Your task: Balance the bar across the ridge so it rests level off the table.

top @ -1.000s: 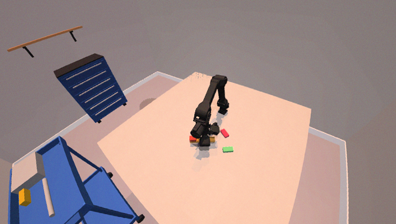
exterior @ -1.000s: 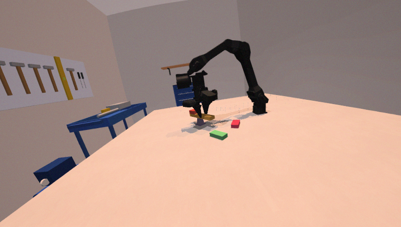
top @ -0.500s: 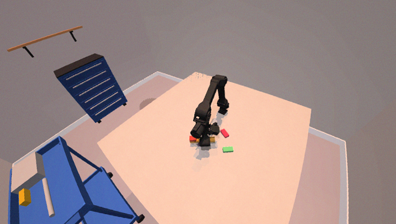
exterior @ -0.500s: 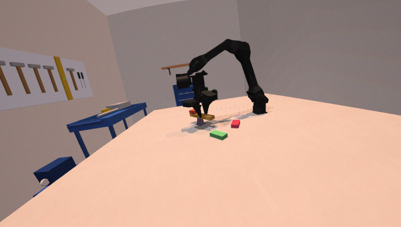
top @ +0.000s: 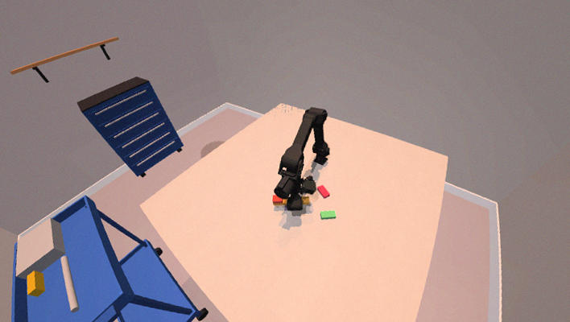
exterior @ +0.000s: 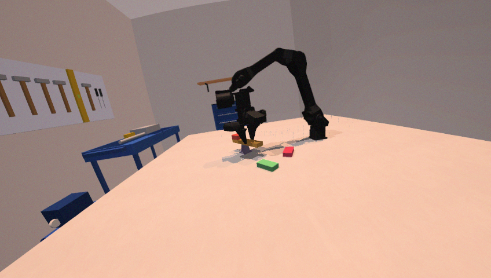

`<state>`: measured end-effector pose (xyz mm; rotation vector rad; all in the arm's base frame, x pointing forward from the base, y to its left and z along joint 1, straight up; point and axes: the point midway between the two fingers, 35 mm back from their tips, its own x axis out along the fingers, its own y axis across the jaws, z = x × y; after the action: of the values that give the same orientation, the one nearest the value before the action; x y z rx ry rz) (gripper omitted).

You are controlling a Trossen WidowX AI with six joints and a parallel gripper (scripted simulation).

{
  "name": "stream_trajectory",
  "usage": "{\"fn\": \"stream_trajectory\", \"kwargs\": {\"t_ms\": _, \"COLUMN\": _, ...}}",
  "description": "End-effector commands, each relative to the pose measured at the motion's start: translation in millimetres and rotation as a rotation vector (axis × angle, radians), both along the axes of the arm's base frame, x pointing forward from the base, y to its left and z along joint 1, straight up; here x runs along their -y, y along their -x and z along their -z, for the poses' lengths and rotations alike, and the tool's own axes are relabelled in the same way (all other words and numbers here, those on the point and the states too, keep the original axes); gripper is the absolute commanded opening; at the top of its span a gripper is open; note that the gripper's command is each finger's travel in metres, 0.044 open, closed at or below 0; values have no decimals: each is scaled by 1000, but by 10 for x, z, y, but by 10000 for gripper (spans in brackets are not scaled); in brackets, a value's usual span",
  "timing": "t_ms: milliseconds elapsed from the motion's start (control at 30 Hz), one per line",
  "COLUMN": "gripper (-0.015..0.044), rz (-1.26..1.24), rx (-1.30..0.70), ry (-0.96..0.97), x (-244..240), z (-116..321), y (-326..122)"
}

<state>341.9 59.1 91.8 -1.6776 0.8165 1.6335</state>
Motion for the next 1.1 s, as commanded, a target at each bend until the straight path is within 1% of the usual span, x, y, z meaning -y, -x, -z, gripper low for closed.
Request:
{"fn": "stream_trajectory", "kwargs": {"t_ms": 0, "gripper": 169, "rz": 0, "rx": 0, "ry": 0, "x": 0, "z": -1, "y": 0}}
{"fn": "stream_trajectory", "kwargs": {"t_ms": 700, "gripper": 173, "rz": 0, "rx": 0, "ry": 0, "x": 0, "z": -1, "y": 0}}
{"fn": "stream_trajectory", "kwargs": {"t_ms": 733, "gripper": 185, "rz": 0, "rx": 0, "ry": 0, "x": 0, "z": -1, "y": 0}}
{"fn": "stream_trajectory", "kwargs": {"t_ms": 1067, "gripper": 185, "rz": 0, "rx": 0, "ry": 0, "x": 0, "z": -1, "y": 0}}
